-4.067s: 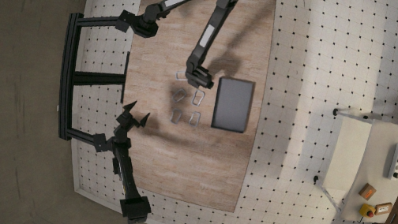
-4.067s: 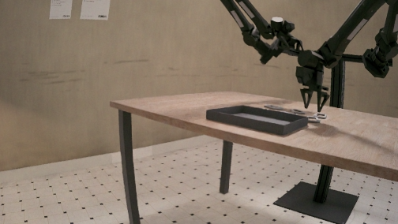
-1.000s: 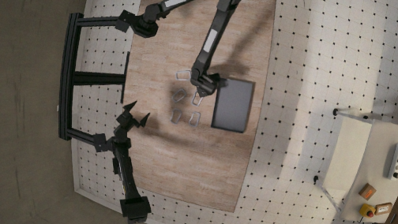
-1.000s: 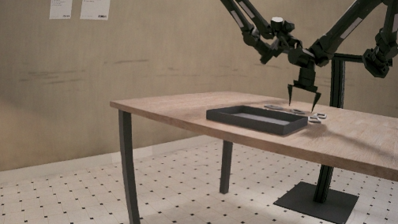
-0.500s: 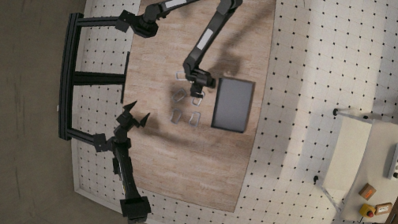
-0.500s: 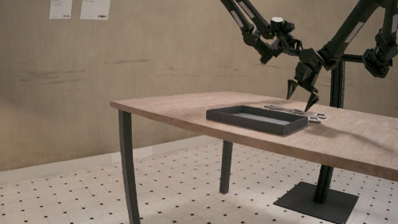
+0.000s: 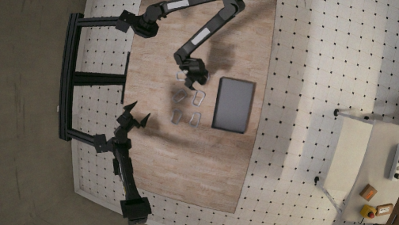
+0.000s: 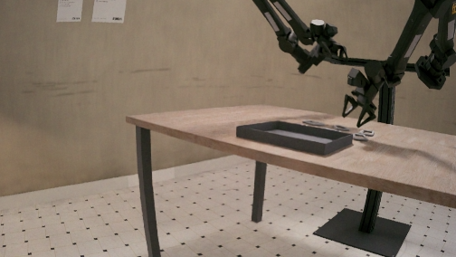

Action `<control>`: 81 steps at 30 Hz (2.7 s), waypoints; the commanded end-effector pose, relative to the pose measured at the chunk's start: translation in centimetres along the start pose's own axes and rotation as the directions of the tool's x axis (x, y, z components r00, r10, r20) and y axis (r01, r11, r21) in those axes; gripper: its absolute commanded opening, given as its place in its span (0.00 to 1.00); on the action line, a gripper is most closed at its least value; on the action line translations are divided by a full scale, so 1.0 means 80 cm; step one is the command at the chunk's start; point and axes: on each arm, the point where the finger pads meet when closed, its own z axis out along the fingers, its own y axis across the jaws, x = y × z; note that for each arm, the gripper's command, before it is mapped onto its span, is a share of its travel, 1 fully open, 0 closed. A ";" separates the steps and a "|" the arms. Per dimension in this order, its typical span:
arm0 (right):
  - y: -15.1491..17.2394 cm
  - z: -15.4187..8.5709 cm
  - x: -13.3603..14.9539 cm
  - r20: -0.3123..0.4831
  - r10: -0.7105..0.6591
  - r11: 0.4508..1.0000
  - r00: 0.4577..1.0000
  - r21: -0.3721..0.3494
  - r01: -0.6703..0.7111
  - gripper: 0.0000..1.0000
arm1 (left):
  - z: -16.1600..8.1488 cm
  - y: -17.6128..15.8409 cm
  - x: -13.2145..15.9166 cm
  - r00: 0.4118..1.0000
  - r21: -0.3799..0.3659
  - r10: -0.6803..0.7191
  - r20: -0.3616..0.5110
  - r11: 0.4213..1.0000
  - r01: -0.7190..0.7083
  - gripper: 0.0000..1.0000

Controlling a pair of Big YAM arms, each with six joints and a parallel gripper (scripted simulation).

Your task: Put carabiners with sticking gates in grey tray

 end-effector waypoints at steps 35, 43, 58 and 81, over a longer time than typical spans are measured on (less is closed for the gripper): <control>-0.001 0.001 -0.005 0.010 0.013 1.000 1.000 0.007 -0.013 1.00 | 0.006 -0.114 0.033 0.840 0.211 0.539 0.061 0.815 -0.539 0.79; -0.001 0.001 -0.005 0.010 0.013 1.000 1.000 0.007 -0.013 1.00 | 0.012 -0.184 0.044 0.647 0.352 0.759 0.077 0.586 -0.729 0.79; -0.001 0.001 -0.005 0.010 0.013 1.000 1.000 0.007 -0.013 1.00 | 0.012 -0.230 0.033 0.035 0.423 0.999 0.012 0.026 -0.906 0.79; -0.001 0.001 -0.005 0.010 0.013 1.000 1.000 0.007 -0.013 1.00 | 0.031 -0.180 0.111 -0.217 0.563 0.972 -0.092 -0.129 -0.816 0.79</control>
